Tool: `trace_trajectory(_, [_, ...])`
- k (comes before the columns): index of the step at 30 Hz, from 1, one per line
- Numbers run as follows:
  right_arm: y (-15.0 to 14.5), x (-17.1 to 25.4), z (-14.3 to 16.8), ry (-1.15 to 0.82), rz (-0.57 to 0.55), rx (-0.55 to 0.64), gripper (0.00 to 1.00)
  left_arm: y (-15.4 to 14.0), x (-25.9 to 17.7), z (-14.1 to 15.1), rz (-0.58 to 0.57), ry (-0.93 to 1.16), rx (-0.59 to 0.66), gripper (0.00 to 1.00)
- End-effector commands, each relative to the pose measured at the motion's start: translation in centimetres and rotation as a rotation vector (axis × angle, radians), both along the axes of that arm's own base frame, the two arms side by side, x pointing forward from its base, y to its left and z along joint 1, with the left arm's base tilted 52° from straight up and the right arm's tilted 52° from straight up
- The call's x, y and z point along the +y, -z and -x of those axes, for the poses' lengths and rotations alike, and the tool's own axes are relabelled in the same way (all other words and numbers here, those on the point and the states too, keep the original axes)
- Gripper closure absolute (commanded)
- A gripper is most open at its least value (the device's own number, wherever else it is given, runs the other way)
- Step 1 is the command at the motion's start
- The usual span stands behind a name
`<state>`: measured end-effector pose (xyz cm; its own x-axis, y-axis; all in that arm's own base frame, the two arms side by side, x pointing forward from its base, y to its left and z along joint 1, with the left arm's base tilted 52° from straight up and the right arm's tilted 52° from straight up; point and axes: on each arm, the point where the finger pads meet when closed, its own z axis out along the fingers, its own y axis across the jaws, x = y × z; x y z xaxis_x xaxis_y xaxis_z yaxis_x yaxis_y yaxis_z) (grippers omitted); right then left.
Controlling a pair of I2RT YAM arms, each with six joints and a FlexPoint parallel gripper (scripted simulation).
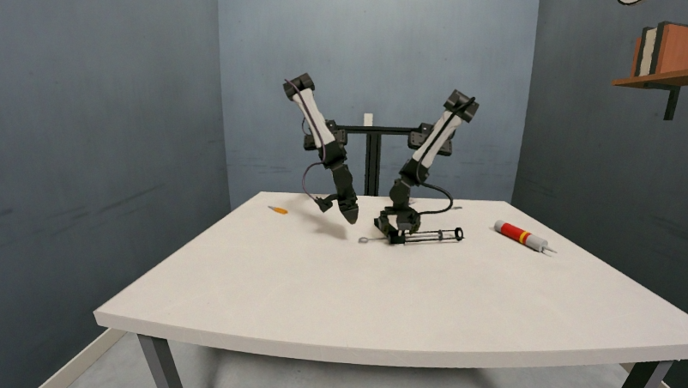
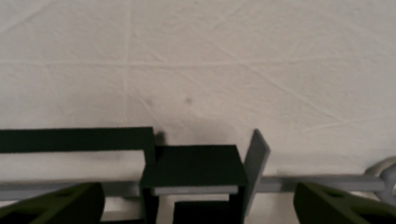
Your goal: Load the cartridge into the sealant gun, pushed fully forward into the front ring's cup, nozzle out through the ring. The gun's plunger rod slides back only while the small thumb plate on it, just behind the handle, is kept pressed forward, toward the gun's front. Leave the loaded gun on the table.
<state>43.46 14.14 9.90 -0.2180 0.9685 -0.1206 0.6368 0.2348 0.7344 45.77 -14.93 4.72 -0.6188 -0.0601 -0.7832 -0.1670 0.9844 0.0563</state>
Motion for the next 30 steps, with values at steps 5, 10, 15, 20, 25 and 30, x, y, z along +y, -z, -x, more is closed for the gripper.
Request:
trace_trajectory(5, [-0.2,-0.2,-0.3,0.003,0.004,-0.004,0.38,0.8,0.2,-1.6,0.009,0.008,-0.011,0.09])
trace_trajectory(10, [-0.2,-0.2,-0.3,0.003,0.004,-0.004,0.38,1.2,0.4,-2.1,0.009,0.006,-0.011,0.09])
trace_trajectory(15, [-0.2,-0.2,-0.3,0.003,0.004,-0.004,0.38,-0.3,-1.2,-1.3,0.011,0.031,-0.021,0.09])
trace_trajectory(20, [-0.2,-0.2,-0.3,0.003,0.004,-0.004,0.38,0.1,-1.1,-1.2,0.011,0.032,-0.021,0.26])
trace_trajectory(25, [-0.2,-0.2,-0.3,0.003,0.004,-0.004,0.38,0.1,-1.1,-1.3,0.012,0.032,-0.023,0.26])
trace_trajectory(30, [-0.2,-0.2,-0.3,0.003,0.004,-0.004,0.38,0.1,-1.1,-1.3,0.012,0.032,-0.023,0.32])
